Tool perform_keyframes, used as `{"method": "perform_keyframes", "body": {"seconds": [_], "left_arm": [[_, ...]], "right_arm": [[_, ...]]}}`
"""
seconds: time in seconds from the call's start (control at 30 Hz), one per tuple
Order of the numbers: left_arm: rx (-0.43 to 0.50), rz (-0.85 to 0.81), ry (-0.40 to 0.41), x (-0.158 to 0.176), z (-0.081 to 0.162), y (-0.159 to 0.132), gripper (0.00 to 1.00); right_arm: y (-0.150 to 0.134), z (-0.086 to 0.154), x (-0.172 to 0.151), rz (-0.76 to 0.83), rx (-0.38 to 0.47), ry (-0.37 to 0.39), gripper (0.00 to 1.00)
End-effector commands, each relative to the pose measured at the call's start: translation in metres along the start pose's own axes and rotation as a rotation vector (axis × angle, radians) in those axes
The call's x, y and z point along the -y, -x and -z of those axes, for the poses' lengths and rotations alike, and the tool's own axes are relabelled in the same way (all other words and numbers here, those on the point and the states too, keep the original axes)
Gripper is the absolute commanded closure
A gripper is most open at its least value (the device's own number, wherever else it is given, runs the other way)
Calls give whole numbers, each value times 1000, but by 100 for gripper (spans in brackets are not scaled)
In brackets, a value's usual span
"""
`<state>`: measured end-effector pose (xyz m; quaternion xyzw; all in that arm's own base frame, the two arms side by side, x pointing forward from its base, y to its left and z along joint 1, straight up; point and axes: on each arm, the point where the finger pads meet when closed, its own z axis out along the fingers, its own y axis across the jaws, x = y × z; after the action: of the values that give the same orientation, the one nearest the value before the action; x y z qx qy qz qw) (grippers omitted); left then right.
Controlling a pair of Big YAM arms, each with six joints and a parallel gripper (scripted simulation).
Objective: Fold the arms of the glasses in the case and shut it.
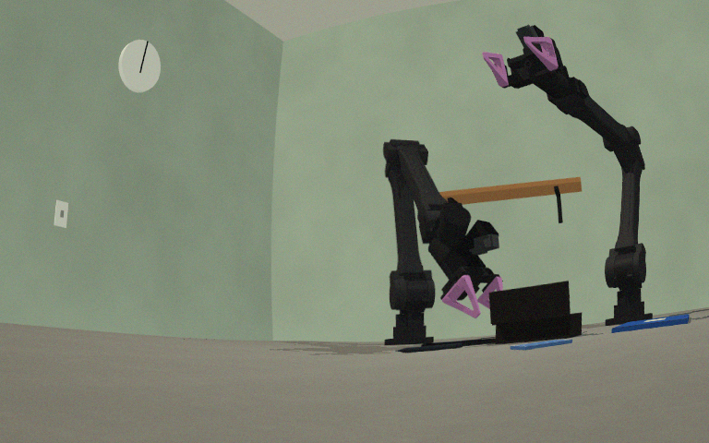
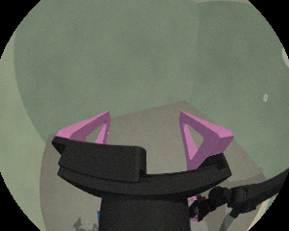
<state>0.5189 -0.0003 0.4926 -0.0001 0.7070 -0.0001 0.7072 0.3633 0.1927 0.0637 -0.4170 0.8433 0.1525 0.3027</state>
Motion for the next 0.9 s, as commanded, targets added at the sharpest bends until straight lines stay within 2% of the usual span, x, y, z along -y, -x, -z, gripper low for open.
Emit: {"method": "perform_keyframes", "body": {"seconds": [0.0,0.87], "left_arm": [[56,-5,5,-1,-5,29,0],[56,-5,5,-1,-5,29,0]], "right_arm": [[31,-2,10,16,49,-20,4],[34,-31,12,19,54,-22,4]]}}
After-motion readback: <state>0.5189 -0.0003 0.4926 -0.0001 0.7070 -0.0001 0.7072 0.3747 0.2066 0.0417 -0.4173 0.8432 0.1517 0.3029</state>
